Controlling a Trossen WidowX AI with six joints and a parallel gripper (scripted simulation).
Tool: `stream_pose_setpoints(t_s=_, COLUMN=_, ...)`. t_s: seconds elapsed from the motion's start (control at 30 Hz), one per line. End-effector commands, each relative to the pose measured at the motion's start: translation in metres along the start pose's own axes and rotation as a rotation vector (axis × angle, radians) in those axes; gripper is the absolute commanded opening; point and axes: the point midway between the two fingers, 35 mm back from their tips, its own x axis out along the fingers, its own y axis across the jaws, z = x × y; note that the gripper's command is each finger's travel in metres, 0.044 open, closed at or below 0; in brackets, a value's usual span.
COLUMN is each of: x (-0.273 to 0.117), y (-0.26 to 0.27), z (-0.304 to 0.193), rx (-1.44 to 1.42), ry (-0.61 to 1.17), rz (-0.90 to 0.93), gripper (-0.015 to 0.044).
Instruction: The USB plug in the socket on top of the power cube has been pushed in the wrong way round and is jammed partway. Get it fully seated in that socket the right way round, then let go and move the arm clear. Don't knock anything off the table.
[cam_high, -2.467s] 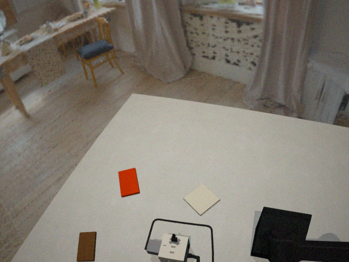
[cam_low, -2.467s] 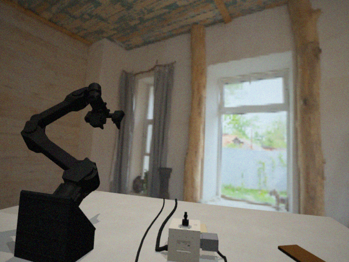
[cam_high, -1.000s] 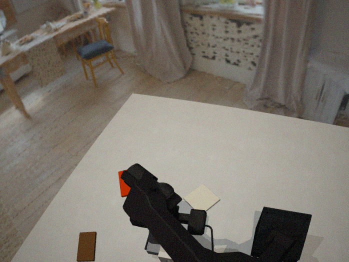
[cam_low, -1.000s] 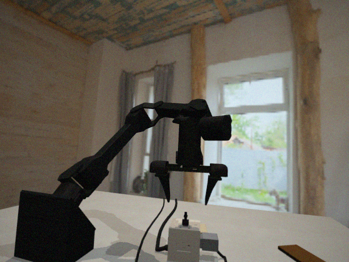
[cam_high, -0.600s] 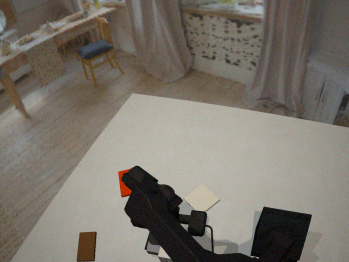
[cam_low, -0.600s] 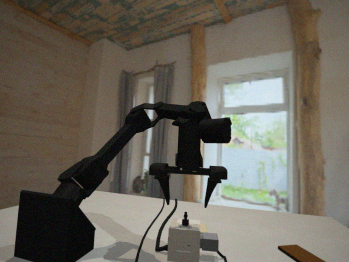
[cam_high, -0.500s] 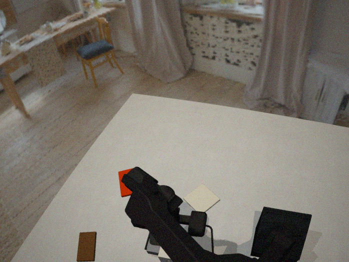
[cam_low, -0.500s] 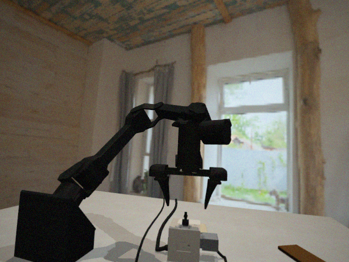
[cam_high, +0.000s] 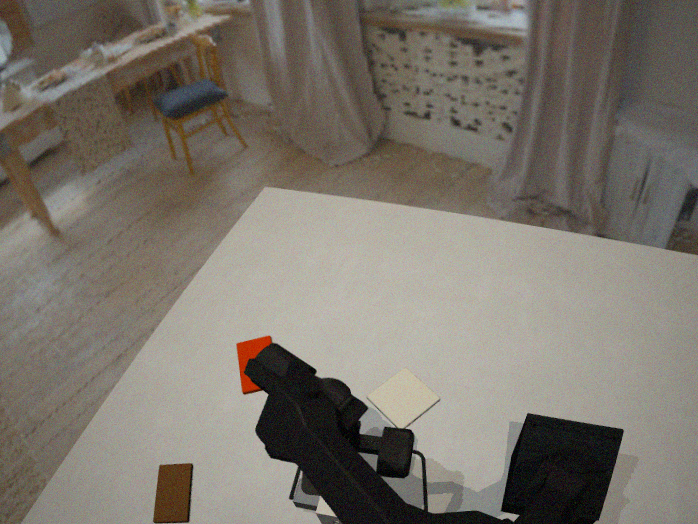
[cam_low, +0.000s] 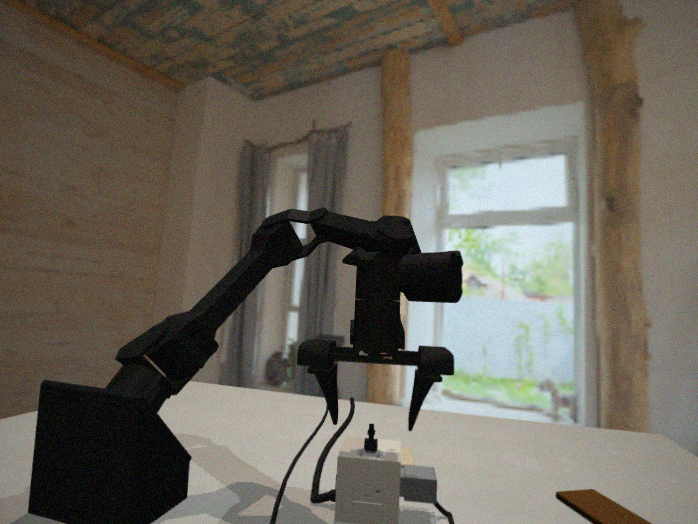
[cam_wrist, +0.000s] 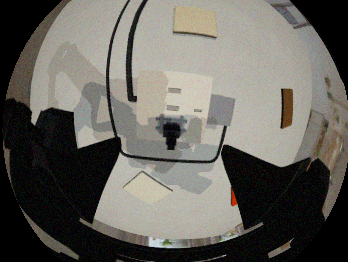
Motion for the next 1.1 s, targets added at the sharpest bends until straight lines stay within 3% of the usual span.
stream_pose_setpoints(t_s=0.0, x=0.004, y=0.001, z=0.0006, rx=0.006, ry=-0.005, rz=0.0, gripper=0.044)
stream_pose_setpoints(t_s=0.1, x=0.0046, y=0.001, z=0.0006, rx=0.006, ry=-0.005, rz=0.0, gripper=0.044)
stream_pose_setpoints(t_s=0.63, x=0.003, y=0.0002, z=0.0002, rx=0.0, ry=0.0, rz=0.001, gripper=0.002)
stream_pose_setpoints(t_s=1.07, x=0.003, y=0.0002, z=0.0002, rx=0.0, ry=0.0, rz=0.001, gripper=0.0)
